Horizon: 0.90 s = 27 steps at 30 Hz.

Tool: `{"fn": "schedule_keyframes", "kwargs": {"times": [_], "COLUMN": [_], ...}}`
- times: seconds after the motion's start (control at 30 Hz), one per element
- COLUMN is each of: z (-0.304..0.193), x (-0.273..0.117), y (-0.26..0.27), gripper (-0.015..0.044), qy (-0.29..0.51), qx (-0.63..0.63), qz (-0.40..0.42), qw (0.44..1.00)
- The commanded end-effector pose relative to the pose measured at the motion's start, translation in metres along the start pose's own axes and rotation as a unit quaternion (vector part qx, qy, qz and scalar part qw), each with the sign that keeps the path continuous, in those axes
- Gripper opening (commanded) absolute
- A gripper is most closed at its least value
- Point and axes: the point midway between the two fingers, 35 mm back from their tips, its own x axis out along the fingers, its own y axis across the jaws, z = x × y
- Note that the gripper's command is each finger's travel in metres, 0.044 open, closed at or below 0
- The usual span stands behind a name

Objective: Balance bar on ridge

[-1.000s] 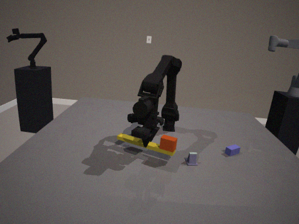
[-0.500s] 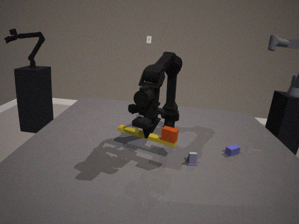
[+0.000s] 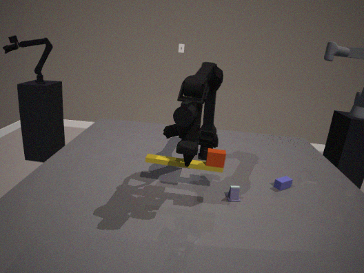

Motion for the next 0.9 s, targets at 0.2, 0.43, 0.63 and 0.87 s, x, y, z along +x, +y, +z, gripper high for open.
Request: {"fn": "schedule_keyframes", "kwargs": {"times": [0.2,0.43,0.63,0.87], "z": [-0.029,-0.051,-0.07,-0.094], "x": [-0.002,-0.003,-0.003,-0.004], "y": [0.009,0.015,0.02,0.028], "gripper": [0.0,0.0,0.0,0.0], "qy": [0.002,0.003,0.003,0.003], "qx": [-0.19,-0.325,-0.435,-0.556], "qz": [0.003,0.004,0.005,0.006], "qw": [0.982,0.946,0.9,0.831]}}
